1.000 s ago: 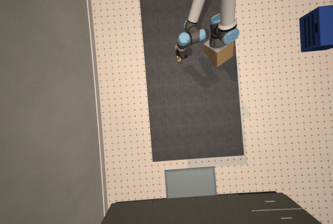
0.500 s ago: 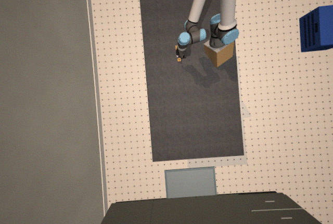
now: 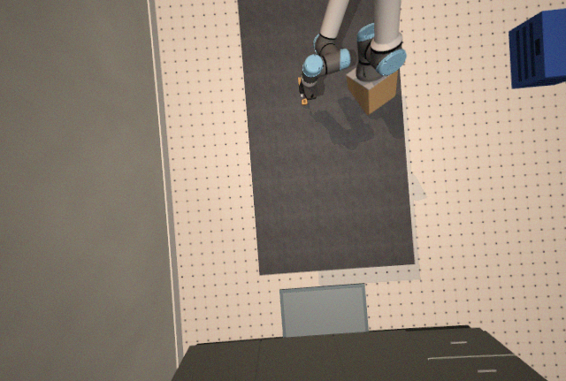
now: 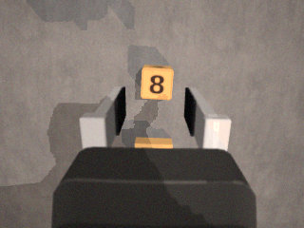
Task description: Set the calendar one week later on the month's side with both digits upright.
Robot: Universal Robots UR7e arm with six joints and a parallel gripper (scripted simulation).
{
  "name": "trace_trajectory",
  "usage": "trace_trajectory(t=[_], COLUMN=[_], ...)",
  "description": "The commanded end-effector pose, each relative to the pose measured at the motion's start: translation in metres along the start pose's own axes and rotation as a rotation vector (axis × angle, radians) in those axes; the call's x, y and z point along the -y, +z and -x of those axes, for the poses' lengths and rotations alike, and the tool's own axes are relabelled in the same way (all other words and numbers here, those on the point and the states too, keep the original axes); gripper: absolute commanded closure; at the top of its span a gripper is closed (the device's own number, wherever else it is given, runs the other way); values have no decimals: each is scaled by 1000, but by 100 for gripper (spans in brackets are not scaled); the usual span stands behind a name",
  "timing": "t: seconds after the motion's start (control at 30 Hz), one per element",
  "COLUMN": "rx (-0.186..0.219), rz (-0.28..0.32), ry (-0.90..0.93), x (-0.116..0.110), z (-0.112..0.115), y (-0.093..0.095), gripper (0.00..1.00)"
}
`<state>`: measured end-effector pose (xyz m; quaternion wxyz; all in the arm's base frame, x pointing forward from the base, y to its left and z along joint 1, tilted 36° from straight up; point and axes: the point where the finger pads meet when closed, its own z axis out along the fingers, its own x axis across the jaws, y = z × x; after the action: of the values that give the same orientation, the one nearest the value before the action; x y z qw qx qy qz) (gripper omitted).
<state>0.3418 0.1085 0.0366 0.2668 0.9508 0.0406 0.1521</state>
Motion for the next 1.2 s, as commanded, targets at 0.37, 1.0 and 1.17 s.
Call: trace_trajectory(t=[0.37, 1.0, 1.17], rx=[-1, -1, -1], rz=[0, 0, 0], ry=[0, 1, 1], x=[0, 0, 0], z=[0, 0, 0], y=[0, 2, 6], gripper=[13, 13, 13])
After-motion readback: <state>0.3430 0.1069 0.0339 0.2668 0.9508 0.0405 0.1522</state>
